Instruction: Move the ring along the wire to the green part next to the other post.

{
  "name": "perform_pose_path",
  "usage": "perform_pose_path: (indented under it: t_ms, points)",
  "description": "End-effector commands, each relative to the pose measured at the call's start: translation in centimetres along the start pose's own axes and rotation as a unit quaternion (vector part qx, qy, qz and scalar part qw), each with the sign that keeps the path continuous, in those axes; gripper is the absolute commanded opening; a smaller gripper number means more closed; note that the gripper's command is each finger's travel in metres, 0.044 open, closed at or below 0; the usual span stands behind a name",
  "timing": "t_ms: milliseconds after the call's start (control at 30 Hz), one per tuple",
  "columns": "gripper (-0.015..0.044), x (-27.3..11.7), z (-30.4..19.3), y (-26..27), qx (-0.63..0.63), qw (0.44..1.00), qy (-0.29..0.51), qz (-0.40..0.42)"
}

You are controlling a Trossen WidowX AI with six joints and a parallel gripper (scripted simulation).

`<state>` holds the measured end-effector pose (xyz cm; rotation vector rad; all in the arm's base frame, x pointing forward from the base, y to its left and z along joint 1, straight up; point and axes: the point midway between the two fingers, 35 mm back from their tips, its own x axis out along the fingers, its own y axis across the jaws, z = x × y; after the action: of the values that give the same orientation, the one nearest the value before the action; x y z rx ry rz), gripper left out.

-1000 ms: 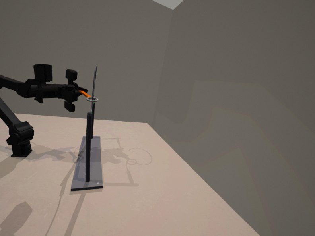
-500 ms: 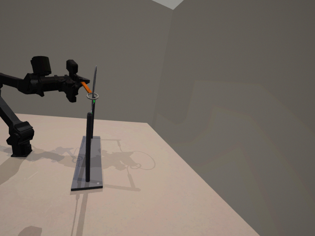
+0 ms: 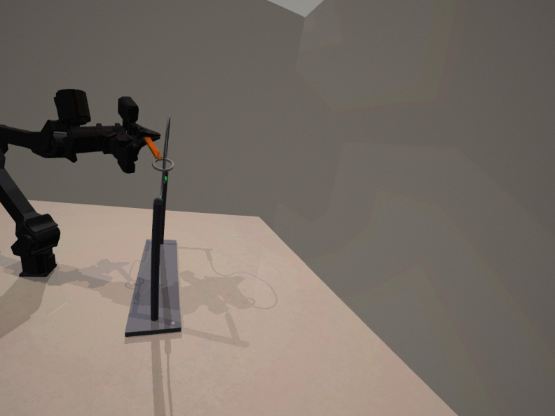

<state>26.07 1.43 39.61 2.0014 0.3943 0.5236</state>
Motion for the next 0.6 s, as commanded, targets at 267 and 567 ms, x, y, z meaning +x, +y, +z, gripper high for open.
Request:
perform_pose_path:
  t_ms: [267,567]
  points:
    - [-0.0150,0.04,0.03,0.04,-0.045,0.998,-0.002,-0.031]
    - [-0.0150,0.04,0.09,-0.36,-0.093,0.994,-0.005,-0.062]
